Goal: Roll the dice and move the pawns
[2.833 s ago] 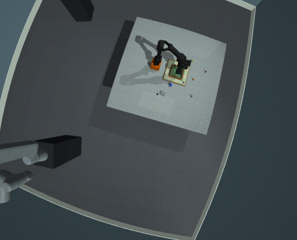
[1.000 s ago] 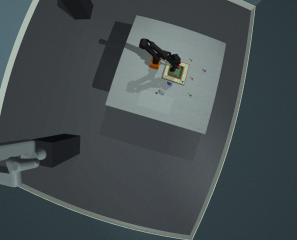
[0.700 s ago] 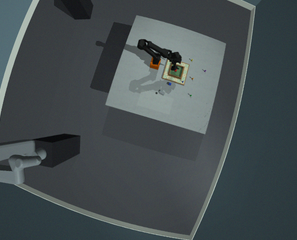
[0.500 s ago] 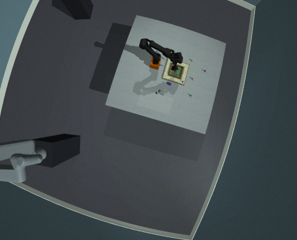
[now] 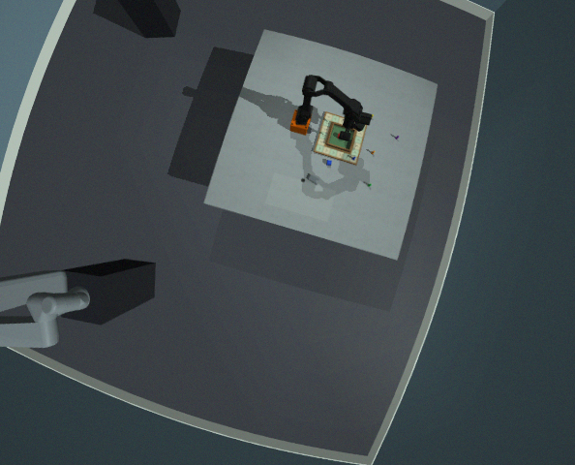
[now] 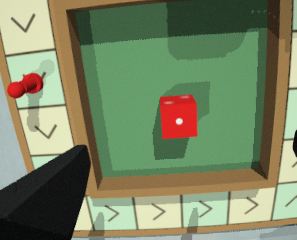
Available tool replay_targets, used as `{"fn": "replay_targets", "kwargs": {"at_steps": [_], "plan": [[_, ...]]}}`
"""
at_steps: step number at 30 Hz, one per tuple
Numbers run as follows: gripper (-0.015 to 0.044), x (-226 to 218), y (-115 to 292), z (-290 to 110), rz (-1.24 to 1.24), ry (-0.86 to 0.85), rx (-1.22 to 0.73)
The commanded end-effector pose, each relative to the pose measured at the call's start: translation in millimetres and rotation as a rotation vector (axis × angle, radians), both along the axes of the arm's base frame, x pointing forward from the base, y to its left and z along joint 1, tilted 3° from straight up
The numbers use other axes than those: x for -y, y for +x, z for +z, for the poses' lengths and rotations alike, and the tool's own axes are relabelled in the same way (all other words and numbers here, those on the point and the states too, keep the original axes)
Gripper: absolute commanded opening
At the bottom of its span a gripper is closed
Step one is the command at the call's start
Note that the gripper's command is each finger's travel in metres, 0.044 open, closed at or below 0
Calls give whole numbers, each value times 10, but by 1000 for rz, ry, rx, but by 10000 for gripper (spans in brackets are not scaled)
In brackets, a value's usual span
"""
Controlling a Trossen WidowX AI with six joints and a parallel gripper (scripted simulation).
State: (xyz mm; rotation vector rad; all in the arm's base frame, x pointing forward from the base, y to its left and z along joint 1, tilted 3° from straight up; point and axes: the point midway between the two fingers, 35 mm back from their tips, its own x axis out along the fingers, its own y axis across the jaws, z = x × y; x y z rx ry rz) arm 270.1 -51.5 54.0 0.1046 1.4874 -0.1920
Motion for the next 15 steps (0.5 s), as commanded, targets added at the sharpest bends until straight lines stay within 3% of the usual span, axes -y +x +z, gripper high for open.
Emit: {"fn": "replay_targets", "kwargs": {"at_steps": [1, 6, 15], "plan": [[414, 8, -11, 18, 2, -3, 10], [282, 405, -32, -30, 30, -23, -8], [275, 1481, -408, -209, 95, -18, -59]]}}
